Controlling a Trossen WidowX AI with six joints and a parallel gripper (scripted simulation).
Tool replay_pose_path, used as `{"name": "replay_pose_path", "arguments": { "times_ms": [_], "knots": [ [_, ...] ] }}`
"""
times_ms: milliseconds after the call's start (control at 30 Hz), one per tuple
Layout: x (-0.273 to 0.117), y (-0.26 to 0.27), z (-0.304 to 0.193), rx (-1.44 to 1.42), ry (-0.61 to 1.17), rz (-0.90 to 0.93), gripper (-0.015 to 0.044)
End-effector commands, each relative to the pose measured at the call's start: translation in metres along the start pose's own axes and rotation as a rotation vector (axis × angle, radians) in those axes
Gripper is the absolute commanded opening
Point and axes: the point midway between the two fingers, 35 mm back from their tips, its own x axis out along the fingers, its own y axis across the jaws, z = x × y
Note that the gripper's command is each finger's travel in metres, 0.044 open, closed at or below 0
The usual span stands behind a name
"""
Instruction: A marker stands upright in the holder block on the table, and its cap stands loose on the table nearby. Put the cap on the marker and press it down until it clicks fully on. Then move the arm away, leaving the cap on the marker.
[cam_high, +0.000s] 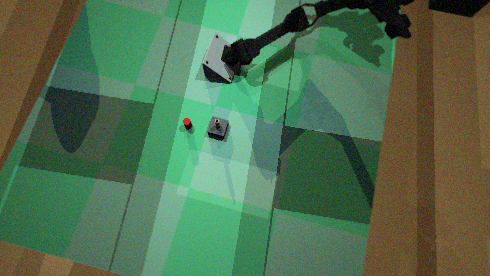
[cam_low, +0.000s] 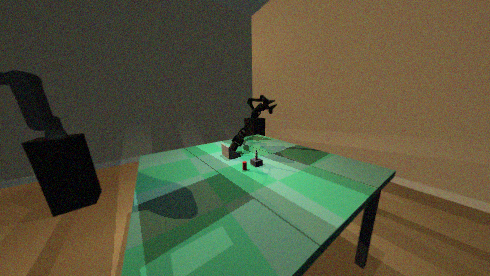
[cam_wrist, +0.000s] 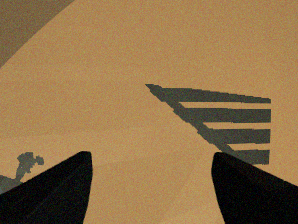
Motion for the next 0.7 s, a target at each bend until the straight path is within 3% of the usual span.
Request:
{"name": "replay_pose_path", "arguments": {
  "times_ms": [0,333,467,667],
  "knots": [
    [0.038,-0.044,-0.037,0.055,0.148,-0.059,0.024],
    [0.101,-0.146,-0.16,0.204,0.548,-0.164,0.024],
    [0.112,-0.176,-0.219,0.263,0.72,-0.179,0.024],
    [0.113,-0.21,-0.267,0.236,0.847,-0.214,0.024]
  ]
}}
